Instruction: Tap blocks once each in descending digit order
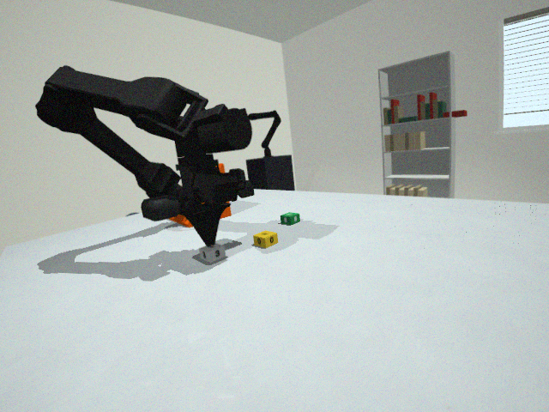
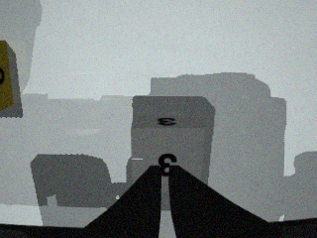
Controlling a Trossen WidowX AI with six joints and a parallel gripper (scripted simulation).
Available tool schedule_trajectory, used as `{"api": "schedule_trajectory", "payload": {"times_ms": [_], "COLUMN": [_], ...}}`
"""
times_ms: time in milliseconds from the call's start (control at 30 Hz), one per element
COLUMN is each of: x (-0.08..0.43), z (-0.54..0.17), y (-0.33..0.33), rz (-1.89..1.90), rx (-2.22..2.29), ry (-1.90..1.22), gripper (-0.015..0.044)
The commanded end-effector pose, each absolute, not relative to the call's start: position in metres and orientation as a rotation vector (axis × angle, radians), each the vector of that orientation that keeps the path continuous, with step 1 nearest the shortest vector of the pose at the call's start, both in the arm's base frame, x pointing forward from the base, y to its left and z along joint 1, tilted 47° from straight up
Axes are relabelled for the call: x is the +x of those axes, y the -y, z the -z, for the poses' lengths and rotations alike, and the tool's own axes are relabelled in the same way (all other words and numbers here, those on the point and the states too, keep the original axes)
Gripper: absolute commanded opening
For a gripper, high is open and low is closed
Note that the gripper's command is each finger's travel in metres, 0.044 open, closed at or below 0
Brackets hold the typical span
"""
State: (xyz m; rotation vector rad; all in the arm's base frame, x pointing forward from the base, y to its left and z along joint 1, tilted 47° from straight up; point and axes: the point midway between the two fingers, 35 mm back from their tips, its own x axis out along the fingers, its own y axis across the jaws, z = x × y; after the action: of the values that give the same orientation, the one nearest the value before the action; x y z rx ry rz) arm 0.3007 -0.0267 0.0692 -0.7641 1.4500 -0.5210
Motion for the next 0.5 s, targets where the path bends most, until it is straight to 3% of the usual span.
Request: {"api": "schedule_trajectory", "payload": {"times_ms": [0, 467], "x": [0.3, 0.293], "z": [-0.083, -0.139], "y": [0.011, -0.05], "rz": [0.517, 0.515], "rx": [-0.764, -0.763], "ry": [-1.445, -1.447], "gripper": [0.002, 0.002]}}
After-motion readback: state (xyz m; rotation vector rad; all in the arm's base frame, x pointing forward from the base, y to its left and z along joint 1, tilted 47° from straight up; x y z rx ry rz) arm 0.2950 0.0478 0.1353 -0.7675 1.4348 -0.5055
